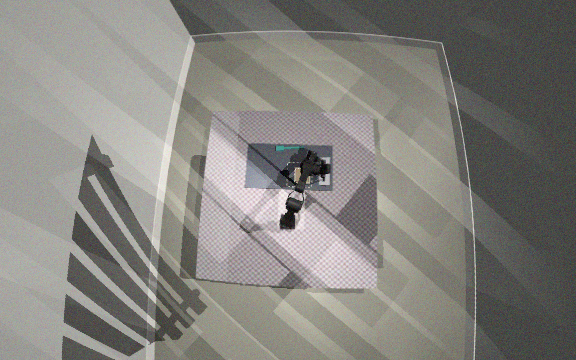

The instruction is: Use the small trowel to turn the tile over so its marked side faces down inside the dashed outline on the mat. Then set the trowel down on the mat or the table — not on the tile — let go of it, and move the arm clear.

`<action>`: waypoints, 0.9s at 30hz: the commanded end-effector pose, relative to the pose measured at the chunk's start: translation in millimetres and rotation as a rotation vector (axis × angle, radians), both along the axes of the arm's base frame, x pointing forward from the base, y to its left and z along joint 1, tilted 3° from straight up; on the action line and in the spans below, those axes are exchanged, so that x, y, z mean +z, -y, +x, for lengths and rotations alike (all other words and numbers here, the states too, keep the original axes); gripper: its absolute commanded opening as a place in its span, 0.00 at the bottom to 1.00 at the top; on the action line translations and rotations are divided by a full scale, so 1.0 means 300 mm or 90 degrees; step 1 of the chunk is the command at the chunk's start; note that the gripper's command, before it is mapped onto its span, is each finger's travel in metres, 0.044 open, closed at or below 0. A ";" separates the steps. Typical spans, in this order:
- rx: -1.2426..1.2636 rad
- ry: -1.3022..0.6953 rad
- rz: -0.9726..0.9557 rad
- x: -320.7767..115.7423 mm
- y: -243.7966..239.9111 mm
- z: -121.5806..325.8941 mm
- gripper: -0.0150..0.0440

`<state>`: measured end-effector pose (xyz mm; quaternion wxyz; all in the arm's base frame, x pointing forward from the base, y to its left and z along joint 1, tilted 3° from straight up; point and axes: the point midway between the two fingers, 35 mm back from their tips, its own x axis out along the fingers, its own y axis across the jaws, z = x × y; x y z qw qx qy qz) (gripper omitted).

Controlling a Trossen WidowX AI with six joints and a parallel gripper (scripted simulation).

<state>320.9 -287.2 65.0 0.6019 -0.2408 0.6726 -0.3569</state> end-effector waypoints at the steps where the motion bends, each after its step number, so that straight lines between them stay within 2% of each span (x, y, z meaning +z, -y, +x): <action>1: 0.000 0.004 0.004 -0.007 -0.003 0.003 0.65; 4: 0.000 0.004 0.004 -0.007 -0.003 0.003 0.76; 14: 0.000 0.004 0.004 -0.005 -0.006 0.004 0.76; 22: -0.001 0.002 0.006 0.109 -0.140 0.032 0.76; 27: 0.000 0.002 0.005 0.129 -0.155 0.030 0.76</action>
